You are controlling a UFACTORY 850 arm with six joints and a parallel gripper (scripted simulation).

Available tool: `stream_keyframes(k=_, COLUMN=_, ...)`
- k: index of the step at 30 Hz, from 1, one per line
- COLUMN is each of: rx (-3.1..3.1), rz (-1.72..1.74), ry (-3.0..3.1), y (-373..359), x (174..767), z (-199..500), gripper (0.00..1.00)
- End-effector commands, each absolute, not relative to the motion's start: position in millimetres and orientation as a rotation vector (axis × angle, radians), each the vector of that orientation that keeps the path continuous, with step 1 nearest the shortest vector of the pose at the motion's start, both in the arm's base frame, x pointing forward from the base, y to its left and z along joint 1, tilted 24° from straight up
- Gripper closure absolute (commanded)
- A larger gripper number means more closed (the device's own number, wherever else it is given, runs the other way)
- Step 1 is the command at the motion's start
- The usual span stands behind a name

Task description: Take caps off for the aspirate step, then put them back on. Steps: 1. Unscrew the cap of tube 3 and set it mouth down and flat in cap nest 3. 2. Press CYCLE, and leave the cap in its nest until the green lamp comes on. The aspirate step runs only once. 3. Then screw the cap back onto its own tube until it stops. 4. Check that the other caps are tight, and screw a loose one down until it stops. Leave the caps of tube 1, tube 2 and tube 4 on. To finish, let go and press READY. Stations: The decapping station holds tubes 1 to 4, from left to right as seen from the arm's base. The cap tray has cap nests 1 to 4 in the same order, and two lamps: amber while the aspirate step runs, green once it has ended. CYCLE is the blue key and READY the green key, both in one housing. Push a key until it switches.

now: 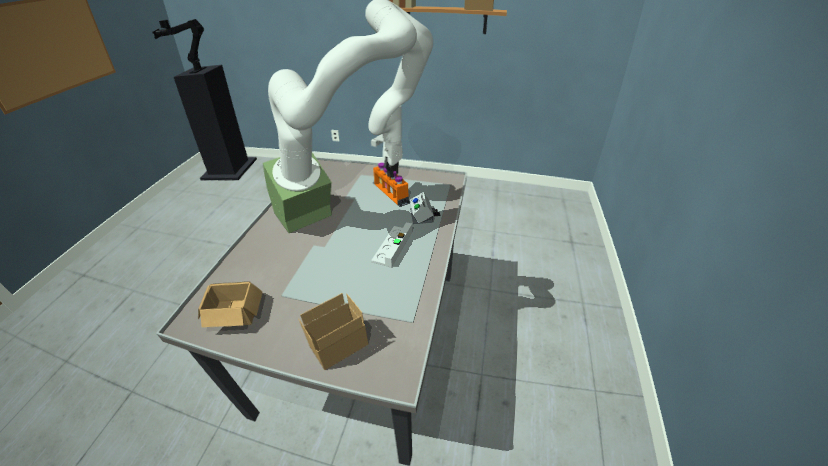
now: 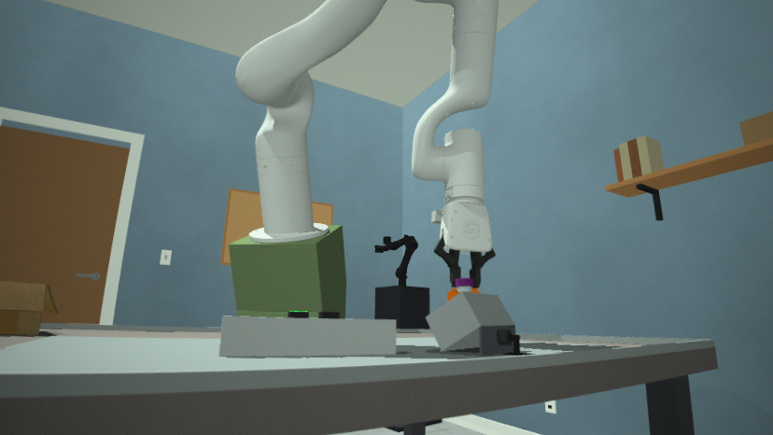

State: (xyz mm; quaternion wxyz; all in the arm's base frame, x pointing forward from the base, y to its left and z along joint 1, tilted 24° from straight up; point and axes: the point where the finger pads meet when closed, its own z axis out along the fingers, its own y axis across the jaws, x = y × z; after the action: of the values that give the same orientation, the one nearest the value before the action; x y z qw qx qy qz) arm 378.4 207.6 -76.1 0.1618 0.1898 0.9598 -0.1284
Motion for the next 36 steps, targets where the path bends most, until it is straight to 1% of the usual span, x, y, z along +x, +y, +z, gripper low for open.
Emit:
stream_keyframes(k=1, rx=0.866, rz=-0.274, ry=2.621, y=207.9, x=378.7, z=-76.0, gripper=1.0)
stream_keyframes(k=8, rx=1.229, rz=-0.197, ry=2.451, y=207.9, x=378.8, z=-76.2, gripper=1.0)
stream_keyframes(k=11, rx=1.239, rz=-0.193, ry=2.445, y=207.9, x=378.8, z=-76.2, gripper=1.0)
stream_keyframes(k=25, rx=1.877, rz=-0.033, ry=1.976, y=207.7, x=378.9, z=-76.6, gripper=1.0)
stream_keyframes(k=31, rx=2.009, rz=0.013, ry=1.84, y=207.7, x=379.0, z=-76.7, gripper=1.0)
stream_keyframes(k=36, rx=2.009, rz=0.013, ry=1.84, y=207.7, x=378.9, z=-76.7, gripper=1.0)
